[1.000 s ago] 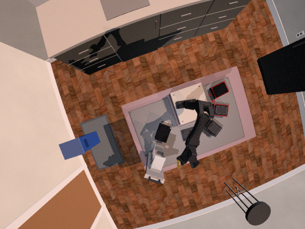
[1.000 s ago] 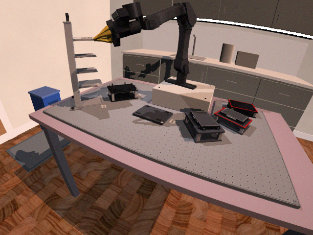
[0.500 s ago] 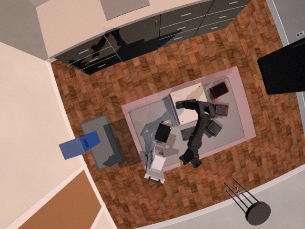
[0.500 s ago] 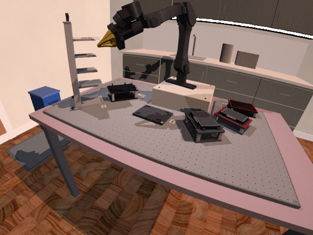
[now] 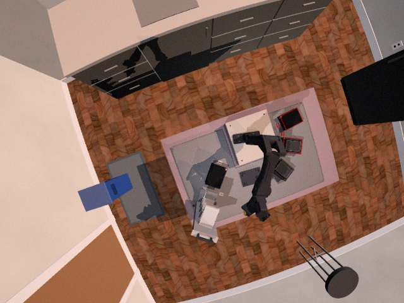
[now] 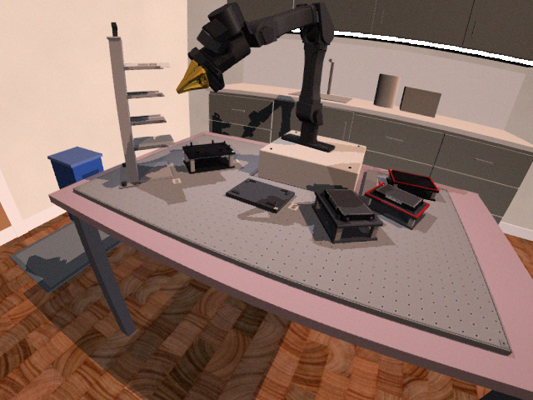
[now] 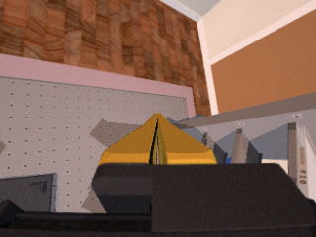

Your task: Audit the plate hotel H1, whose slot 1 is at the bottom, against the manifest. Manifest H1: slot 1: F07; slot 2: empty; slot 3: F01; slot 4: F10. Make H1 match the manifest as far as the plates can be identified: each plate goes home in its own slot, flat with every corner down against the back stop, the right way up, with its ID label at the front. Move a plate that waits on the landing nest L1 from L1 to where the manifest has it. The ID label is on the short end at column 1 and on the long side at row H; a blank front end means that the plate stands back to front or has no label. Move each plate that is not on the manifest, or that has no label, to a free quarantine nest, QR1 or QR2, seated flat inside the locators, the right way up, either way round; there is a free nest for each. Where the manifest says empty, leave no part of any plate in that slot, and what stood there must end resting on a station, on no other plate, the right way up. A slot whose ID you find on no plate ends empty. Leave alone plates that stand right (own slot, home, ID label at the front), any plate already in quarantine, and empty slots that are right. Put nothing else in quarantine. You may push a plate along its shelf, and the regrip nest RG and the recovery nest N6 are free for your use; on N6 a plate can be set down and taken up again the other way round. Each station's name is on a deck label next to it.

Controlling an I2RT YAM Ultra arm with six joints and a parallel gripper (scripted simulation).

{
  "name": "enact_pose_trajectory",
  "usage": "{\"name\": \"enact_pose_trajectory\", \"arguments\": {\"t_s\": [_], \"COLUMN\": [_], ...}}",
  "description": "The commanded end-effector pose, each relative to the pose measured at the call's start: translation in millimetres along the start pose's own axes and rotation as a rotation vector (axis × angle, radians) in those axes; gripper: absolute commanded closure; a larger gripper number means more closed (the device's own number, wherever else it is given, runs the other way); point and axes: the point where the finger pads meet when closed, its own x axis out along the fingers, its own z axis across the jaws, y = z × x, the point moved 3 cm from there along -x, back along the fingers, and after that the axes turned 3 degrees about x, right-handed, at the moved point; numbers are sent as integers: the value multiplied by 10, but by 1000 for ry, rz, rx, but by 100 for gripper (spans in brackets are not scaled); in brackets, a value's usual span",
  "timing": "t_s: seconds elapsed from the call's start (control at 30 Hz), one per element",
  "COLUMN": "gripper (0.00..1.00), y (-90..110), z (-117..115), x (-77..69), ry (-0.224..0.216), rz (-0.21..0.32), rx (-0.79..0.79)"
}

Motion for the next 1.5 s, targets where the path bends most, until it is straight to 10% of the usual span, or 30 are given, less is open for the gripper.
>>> {"name": "enact_pose_trajectory", "arguments": {"t_s": [0.0, 1.47], "gripper": [100, 100], "y": [19, 212], "z": [60, 1073], "x": [-38, -447], "ry": [-54, -367], "rz": [42, 334], "rx": [28, 110]}}
